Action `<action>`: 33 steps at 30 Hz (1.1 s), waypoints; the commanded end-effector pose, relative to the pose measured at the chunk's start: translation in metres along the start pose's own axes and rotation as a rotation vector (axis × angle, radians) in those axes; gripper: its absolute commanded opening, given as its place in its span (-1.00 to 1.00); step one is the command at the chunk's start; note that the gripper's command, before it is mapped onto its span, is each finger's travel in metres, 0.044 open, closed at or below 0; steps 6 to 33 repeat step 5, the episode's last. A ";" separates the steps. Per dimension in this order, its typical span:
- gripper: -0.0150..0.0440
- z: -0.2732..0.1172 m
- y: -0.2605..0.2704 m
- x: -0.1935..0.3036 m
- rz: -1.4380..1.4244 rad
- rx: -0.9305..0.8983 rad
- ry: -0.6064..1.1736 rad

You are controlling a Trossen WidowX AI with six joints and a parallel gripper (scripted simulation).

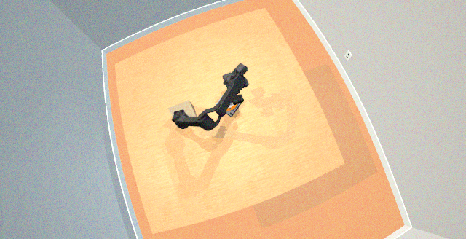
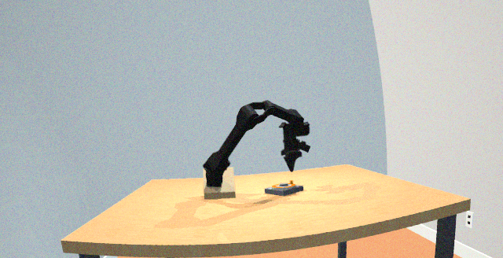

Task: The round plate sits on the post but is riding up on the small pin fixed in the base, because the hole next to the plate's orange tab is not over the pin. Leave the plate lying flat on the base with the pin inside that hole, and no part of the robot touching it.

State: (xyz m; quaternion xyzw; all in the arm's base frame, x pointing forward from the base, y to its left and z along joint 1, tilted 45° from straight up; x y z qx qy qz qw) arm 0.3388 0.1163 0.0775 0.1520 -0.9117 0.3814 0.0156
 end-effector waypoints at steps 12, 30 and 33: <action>-0.49 0.001 0.001 0.000 -0.006 0.001 0.000; -0.49 0.001 0.001 0.000 -0.006 0.001 0.000; -0.49 0.001 0.001 0.000 -0.006 0.001 0.000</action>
Point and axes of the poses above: the point midway between the two fingers, 35 mm back from their tips, its own z axis out along the fingers, its own y axis across the jaws, x = y × z, the point moved 6 cm from there along -z, back along the fingers, and after that the axes turned 13 degrees about -z, right-handed, at the moved point
